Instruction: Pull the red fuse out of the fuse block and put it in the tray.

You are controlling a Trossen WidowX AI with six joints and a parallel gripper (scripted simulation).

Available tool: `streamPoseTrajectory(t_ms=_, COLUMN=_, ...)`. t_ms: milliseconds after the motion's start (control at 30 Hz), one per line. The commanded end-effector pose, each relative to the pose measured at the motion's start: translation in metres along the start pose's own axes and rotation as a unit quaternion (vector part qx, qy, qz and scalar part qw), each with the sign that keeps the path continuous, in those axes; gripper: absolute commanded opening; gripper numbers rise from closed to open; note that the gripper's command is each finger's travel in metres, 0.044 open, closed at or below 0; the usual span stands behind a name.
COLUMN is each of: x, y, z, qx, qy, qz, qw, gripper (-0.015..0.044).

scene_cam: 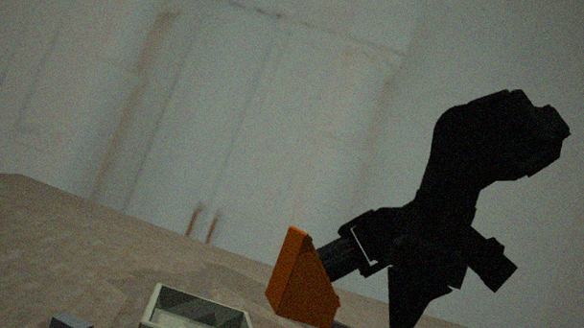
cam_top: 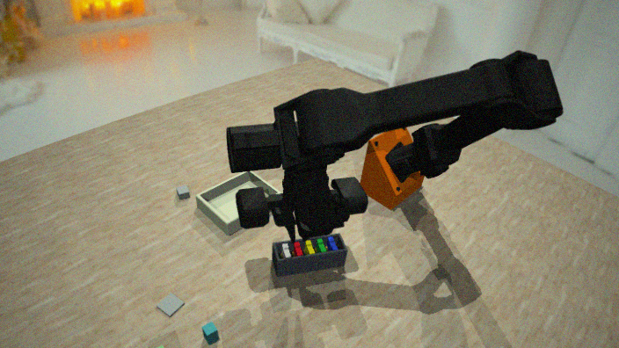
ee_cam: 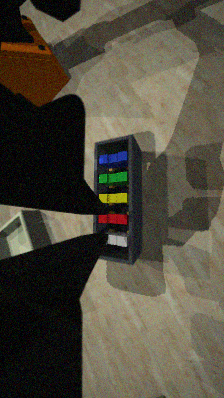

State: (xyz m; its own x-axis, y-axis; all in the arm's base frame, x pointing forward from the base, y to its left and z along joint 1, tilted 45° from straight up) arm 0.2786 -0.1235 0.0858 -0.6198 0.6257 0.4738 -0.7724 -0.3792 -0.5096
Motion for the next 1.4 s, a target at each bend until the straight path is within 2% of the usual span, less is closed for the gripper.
streamPoseTrajectory(t_ms=0, x=0.001, y=0.001, z=-0.006, qx=-0.001, qy=-0.003, qz=-0.004, qw=1.0, gripper=0.0074)
streamPoseTrajectory(t_ms=1367, x=0.001, y=0.002, z=-0.028, qx=-0.002, qy=-0.003, qz=-0.004, qw=1.0, gripper=0.0074)
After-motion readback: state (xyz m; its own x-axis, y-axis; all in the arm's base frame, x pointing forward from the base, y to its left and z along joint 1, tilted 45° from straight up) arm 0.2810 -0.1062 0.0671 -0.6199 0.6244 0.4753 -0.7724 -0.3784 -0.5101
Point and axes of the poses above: the point midway between the two fingers, 35 mm back from their tips, its own z axis back along the fingers, its own x axis across the jaws, y = z × x, the point moved 9 cm from there along z, back along the fingers, and after that the axes turned 15 degrees about -z, right-handed, at the moved point
